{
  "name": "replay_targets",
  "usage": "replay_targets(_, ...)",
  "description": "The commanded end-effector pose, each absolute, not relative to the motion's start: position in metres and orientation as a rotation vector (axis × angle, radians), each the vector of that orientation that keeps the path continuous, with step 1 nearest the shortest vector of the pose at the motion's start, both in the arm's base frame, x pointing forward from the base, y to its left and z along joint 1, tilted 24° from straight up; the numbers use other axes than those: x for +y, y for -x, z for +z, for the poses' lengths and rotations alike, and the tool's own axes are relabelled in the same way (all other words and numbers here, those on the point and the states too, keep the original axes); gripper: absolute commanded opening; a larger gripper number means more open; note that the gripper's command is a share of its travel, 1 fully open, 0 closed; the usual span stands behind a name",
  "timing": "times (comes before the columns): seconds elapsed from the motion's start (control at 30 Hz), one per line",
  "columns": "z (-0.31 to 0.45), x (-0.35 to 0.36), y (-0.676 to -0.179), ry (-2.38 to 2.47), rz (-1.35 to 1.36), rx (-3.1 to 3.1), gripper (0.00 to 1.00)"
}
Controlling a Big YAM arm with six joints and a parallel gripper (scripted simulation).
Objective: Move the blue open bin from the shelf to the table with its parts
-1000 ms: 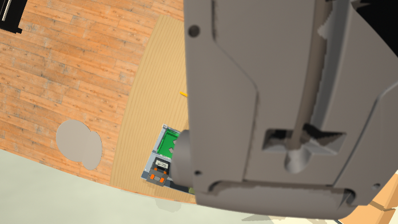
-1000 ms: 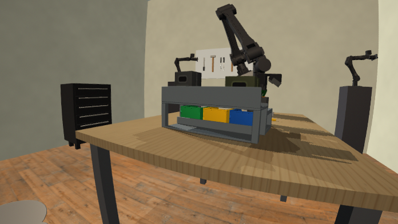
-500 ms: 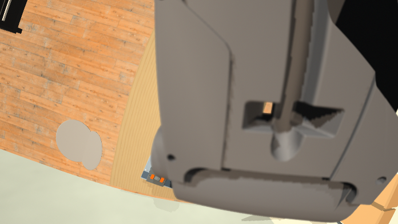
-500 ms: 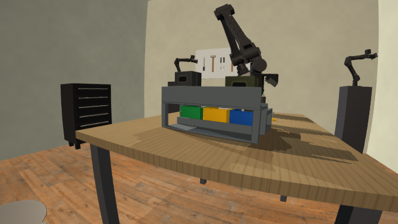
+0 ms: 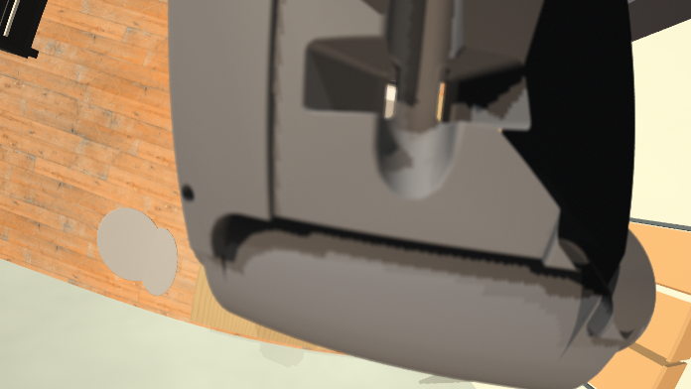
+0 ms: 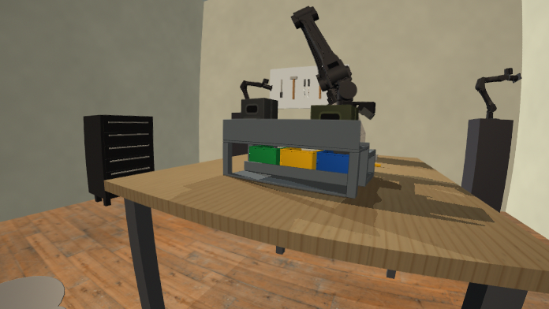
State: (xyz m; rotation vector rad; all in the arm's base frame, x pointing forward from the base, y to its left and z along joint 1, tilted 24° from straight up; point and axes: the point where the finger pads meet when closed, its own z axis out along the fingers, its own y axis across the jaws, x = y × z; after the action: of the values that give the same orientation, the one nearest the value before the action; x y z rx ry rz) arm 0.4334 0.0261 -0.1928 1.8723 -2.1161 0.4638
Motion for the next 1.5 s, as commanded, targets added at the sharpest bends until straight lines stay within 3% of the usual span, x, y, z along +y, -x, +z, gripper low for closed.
replay_targets(0.0,-0.165,0.021,-0.453,-1.900,0.516,-2.144,0.00)
replay_targets(1.47,-0.140,-0.028,-0.447,-1.922,0.519,-2.128,0.00)
